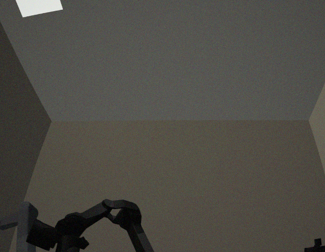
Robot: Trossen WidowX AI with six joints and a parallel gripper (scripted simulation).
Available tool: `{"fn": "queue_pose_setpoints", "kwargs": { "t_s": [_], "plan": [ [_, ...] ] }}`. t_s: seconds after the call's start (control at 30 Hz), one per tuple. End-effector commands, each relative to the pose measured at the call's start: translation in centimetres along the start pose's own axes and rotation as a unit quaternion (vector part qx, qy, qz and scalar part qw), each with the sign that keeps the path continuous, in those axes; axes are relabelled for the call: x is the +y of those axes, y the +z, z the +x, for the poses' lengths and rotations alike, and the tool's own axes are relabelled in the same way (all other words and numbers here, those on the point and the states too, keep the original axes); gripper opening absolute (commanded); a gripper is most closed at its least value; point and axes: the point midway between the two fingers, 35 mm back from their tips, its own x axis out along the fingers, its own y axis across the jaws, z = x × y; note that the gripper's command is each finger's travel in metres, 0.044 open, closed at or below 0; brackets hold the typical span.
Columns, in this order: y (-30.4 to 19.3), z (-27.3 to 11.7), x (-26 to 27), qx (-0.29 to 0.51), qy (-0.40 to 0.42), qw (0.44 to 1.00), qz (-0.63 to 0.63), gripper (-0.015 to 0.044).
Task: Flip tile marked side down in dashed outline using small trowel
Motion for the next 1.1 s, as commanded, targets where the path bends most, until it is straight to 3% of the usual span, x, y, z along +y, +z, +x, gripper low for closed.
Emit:
{"fn": "queue_pose_setpoints", "kwargs": {
  "t_s": [0.0,0.43,0.87,1.07],
  "plan": [
    [-0.5,-0.5,0.4,0.004,-0.023,0.998,-0.06,0.01],
    [-2.4,-2.3,1.4,0.017,-0.089,0.963,-0.253,0.01],
    [-3.4,-4.8,2.4,0.018,-0.148,0.882,-0.448,0.01],
    [-3.5,-5.2,2.6,0.017,-0.154,0.869,-0.469,0.01]
  ]
}}
